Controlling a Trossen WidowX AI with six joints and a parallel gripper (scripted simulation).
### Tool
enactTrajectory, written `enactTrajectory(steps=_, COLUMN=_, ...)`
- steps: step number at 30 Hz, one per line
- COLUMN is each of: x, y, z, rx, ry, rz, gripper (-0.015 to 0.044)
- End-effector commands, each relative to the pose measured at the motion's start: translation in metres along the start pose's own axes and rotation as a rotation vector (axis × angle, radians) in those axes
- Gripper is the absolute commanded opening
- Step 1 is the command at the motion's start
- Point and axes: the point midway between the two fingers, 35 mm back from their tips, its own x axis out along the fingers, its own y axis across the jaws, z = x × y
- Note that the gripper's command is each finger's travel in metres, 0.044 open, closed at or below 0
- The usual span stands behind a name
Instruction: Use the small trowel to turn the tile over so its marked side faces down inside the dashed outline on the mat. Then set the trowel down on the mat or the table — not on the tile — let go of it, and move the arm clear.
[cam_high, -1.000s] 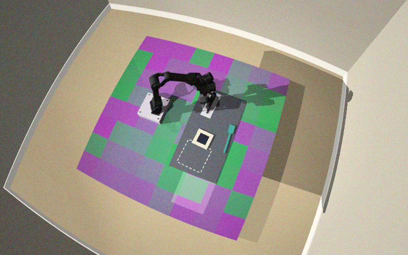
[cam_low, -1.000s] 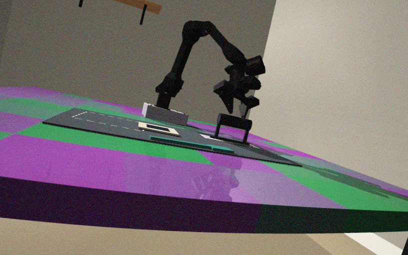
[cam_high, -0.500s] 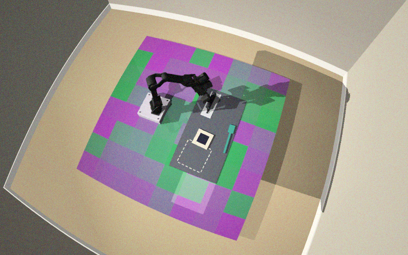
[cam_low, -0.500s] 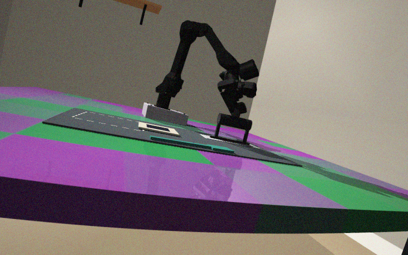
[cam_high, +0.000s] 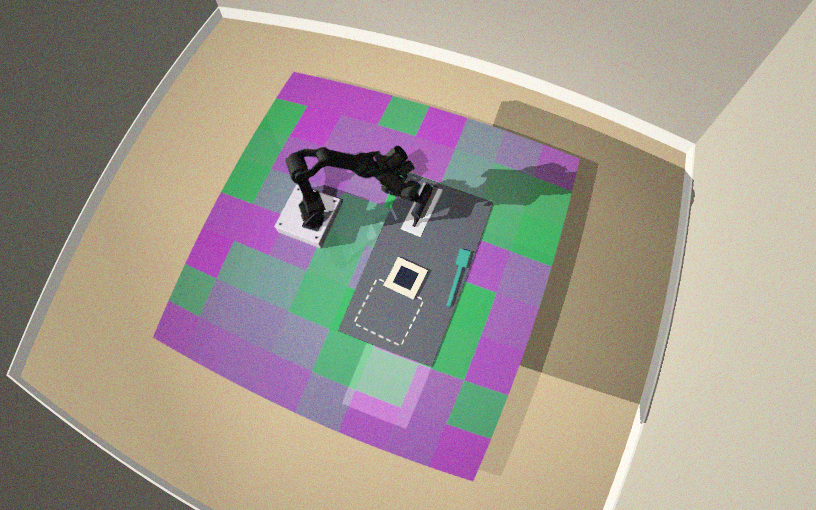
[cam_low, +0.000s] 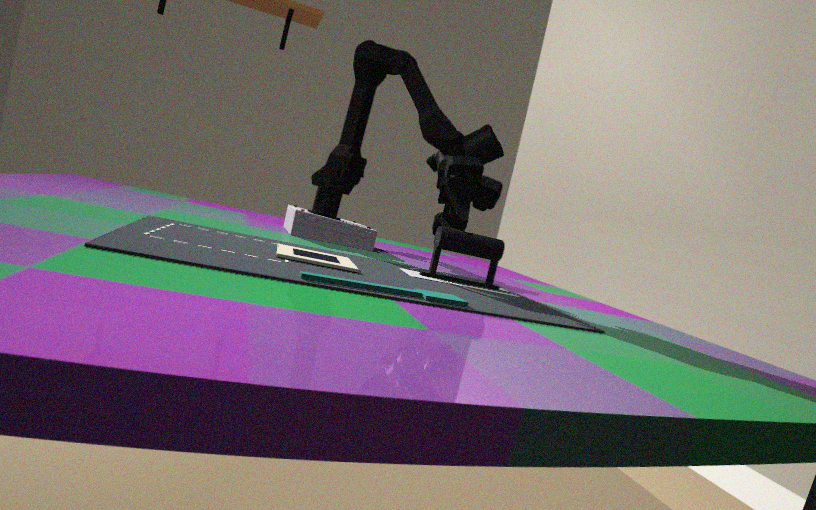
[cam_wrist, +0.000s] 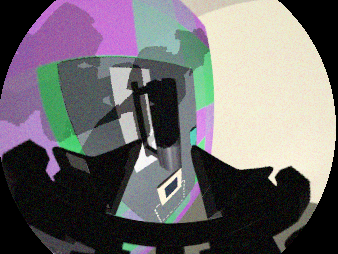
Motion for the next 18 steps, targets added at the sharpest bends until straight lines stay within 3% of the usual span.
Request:
enactTrajectory(steps=1, x=-0.003, y=0.001, z=-0.004, rx=-0.133, ry=-0.007, rz=-0.042, gripper=0.03)
enactTrajectory(steps=18, x=0.005, y=0.002, z=-0.008, rx=-0.242, ry=-0.006, rz=-0.072, gripper=0.03)
